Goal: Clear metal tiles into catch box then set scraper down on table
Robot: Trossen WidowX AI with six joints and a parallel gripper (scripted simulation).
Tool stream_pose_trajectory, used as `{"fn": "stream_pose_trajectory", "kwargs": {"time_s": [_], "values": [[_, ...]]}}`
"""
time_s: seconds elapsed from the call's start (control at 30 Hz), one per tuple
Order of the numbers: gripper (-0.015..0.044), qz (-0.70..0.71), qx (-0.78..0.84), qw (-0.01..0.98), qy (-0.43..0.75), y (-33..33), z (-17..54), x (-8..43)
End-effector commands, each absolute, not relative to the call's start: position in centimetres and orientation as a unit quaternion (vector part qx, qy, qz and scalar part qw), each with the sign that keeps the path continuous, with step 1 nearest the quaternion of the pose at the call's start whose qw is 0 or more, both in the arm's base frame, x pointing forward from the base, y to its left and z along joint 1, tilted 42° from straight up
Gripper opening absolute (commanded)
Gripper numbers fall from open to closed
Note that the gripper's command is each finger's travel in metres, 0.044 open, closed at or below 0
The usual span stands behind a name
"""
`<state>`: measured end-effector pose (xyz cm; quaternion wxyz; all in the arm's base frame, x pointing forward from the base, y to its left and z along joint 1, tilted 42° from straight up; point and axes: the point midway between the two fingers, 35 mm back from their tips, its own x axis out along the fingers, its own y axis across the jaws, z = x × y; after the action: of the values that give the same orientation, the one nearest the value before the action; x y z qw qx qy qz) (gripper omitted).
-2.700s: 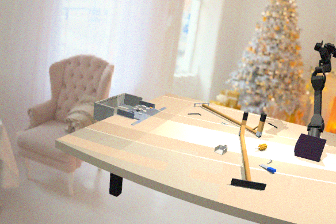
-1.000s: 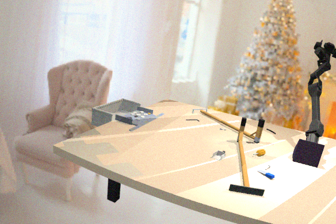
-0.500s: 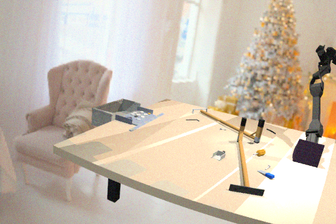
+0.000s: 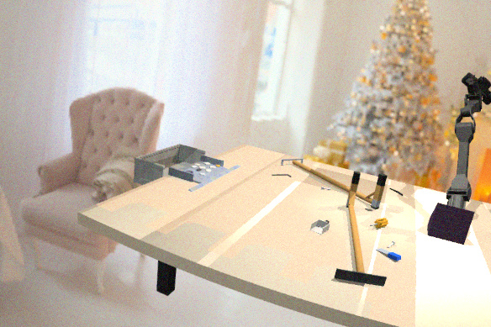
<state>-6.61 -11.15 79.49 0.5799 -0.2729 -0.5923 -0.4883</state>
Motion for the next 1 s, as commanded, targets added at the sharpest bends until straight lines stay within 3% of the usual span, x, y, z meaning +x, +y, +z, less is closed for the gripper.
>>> {"fn": "stream_pose_trajectory", "kwargs": {"time_s": [0.0,0.97], "values": [[0.044,-0.494,-0.248,0.585,-0.594,-13.0,79.0,-7.0],[0.044,-0.491,-0.07,0.654,-0.571,-23.7,75.0,-3.2]]}}
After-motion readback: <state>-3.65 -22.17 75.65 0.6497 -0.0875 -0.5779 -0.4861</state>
